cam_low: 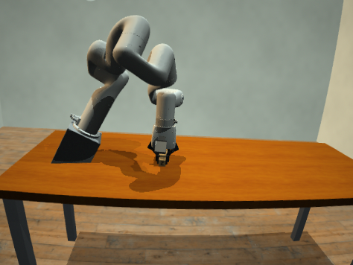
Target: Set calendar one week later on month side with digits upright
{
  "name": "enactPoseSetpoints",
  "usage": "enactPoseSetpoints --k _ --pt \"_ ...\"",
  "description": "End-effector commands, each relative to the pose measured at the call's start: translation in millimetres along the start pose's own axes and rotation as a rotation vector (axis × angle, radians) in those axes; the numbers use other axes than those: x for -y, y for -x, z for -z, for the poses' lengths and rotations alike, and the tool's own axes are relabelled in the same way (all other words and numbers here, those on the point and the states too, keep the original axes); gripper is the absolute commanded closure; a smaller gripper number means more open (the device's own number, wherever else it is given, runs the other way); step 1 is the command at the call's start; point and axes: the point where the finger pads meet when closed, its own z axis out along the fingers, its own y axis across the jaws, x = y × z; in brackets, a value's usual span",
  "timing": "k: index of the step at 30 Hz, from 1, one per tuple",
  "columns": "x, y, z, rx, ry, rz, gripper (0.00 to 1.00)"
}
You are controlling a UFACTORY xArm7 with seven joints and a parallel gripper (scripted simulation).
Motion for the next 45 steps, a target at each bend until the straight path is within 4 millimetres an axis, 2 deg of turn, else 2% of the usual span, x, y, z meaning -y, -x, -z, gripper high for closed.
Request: enactPoseSetpoints --k 1,19,20,22,23,25,26,30,31,33,34,45 --pt "0.6 -0.1 0.4 -0.001 -0.001 0.000 0.73" --pt "0.6 -0.1 0.4 -0.001 -0.001 0.000 0.73" --pt "0.6 -0.1 0.4 -0.001 -0.001 0.000 0.69" --pt "0.6 -0.1 0.4 -0.001 -0.001 0.000 0.69" --pt "0.6 -0.1 0.4 -0.001 -0.001 0.000 0.65" --pt "0.6 -0.1 0.4 -0.001 -0.001 0.000 0.65" --pt "0.6 -0.1 0.4 -0.001 -0.001 0.000 0.61" --pt "0.6 -0.1 0.4 -0.001 -0.001 0.000 0.61" --pt "0.6 -0.1 0.4 -0.001 -0.001 0.000 0.57" --pt "0.6 -0.1 0.4 -0.001 -0.001 0.000 0.57" --pt "0.6 -0.1 0.4 -0.001 -0.001 0.000 0.53" --pt "0.6 -0.1 0.6 -0.001 -0.001 0.000 0.53"
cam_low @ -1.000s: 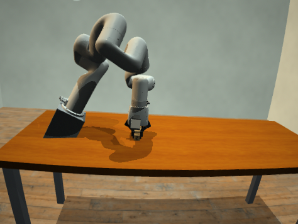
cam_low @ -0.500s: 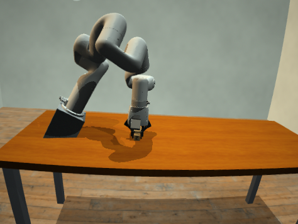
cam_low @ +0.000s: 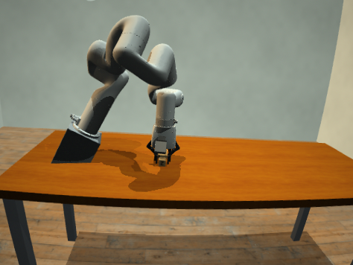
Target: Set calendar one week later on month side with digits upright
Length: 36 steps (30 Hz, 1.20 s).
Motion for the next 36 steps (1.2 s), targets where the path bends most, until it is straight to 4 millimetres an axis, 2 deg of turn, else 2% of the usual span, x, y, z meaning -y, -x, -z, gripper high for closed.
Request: enactPoseSetpoints --k 1,8,16,18,25,31,32,36 --pt "0.6 -0.1 0.5 -0.001 -0.001 0.000 0.53" --pt "0.6 -0.1 12.3 -0.001 -0.001 0.000 0.53" --pt "0.5 -0.1 51.3 -0.001 -0.001 0.000 0.53" --pt "0.5 -0.1 51.3 -0.001 -0.001 0.000 0.53" --pt "0.5 0.0 83.9 -0.001 -0.001 0.000 0.53" --pt "0.5 0.0 90.3 -0.001 -0.001 0.000 0.53" --pt "0.5 0.0 90.3 -0.001 -0.001 0.000 0.00" --pt "0.5 0.0 90.3 -0.001 -0.001 0.000 0.00"
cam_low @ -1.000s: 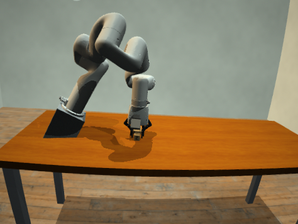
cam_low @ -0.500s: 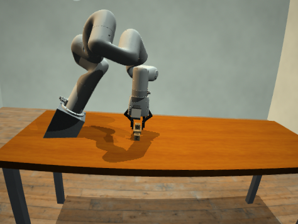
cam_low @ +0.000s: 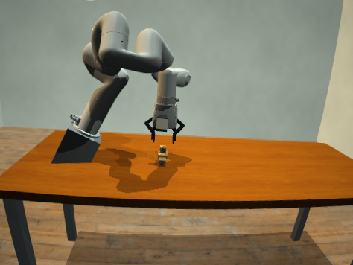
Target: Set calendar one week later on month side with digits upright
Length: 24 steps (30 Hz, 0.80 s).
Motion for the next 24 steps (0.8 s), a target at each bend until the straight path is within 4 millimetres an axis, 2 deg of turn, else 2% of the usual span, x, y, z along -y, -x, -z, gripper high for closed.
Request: enactPoseSetpoints --k 1,18,24 --pt "0.7 -0.2 1.0 -0.001 -0.002 0.000 0.00" --pt "0.7 -0.2 0.9 -0.001 -0.002 0.000 0.00" --pt "-0.3 0.1 -9.2 0.000 -0.002 -0.003 0.00"
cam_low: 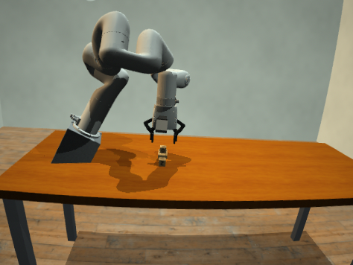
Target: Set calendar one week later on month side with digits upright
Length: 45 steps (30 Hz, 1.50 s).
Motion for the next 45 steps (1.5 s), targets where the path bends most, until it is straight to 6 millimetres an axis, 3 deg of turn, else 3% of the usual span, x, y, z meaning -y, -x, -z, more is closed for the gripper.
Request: enactPoseSetpoints --k 1,2,3,45 --pt "0.1 0.0 -5.0 -0.001 -0.002 -0.002 0.00" --pt "0.1 0.0 -5.2 -0.001 -0.002 -0.002 0.00" --pt "0.1 0.0 -5.2 -0.001 -0.002 -0.002 0.53" --pt "0.1 0.0 -5.9 -0.001 -0.002 -0.002 0.53"
